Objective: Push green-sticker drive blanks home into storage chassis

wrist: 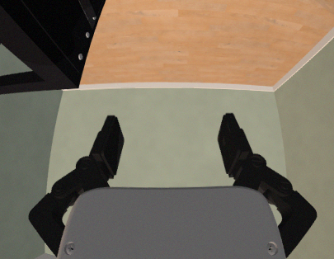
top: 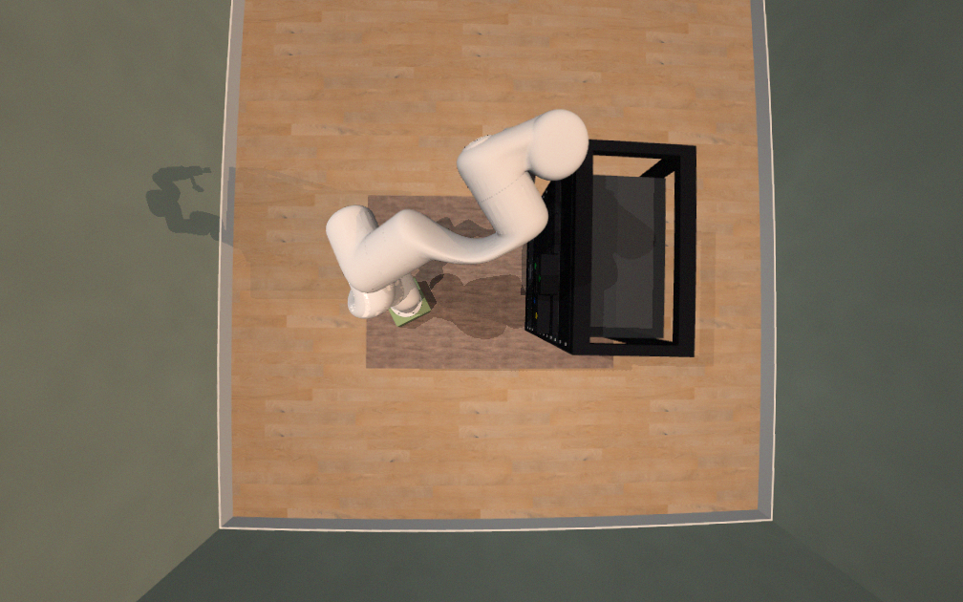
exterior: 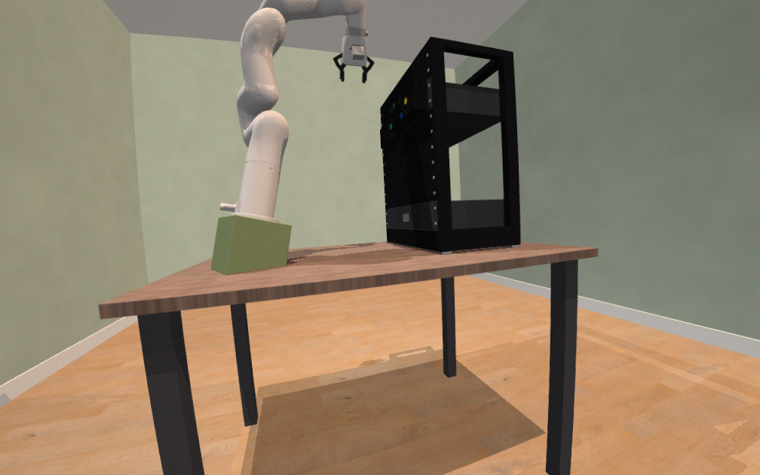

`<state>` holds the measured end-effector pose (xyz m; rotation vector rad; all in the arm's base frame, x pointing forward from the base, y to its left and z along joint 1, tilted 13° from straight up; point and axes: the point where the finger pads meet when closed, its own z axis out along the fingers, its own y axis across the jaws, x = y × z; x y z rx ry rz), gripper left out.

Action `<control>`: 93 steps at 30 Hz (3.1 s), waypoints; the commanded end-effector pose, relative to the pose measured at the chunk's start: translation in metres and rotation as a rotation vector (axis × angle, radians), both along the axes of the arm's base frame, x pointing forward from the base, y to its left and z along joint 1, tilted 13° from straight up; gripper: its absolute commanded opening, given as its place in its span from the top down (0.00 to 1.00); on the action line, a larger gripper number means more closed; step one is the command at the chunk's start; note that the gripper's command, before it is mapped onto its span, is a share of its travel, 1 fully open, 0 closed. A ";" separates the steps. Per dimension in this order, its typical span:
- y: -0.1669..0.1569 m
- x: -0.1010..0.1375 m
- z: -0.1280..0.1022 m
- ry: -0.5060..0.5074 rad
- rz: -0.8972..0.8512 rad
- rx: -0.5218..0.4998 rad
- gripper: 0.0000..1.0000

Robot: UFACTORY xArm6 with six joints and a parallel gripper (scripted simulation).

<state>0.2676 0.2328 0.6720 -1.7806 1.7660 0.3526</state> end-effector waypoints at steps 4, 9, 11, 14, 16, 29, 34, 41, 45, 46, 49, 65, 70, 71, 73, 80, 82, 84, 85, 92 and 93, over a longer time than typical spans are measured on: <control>-0.001 0.000 0.000 0.000 -0.008 0.016 0.00; -0.003 0.000 -0.002 0.005 -0.020 0.036 0.00; -0.004 0.000 -0.004 0.009 -0.028 0.049 0.00; -0.007 0.000 -0.007 0.014 -0.043 0.074 0.00; -0.008 0.001 -0.009 0.019 -0.055 0.094 0.00; -0.024 0.004 -0.031 0.061 -0.164 0.271 0.00; -0.036 0.007 -0.047 0.091 -0.246 0.402 0.00; -0.048 0.011 -0.062 0.119 -0.330 0.536 0.00; -0.059 0.013 -0.076 0.146 -0.398 0.649 0.00; -0.059 0.013 -0.076 0.146 -0.398 0.649 0.00; -0.067 0.014 -0.087 0.166 -0.448 0.732 0.00; -0.103 0.018 -0.135 0.260 -0.685 1.123 0.00; -0.114 0.020 -0.149 0.288 -0.757 1.243 0.00; -0.117 0.021 -0.152 0.294 -0.774 1.272 0.00; -0.117 0.021 -0.152 0.294 -0.774 1.272 0.00; -0.133 0.024 -0.173 0.334 -0.878 1.448 0.00; -0.138 0.025 -0.178 0.344 -0.904 1.497 0.00; -0.144 0.026 -0.181 0.351 -0.928 1.555 0.00; -0.144 0.026 -0.181 0.351 -0.928 1.555 0.00; -0.153 0.028 -0.198 0.384 -1.001 1.648 0.00; -0.155 0.028 -0.200 0.387 -1.012 1.665 0.00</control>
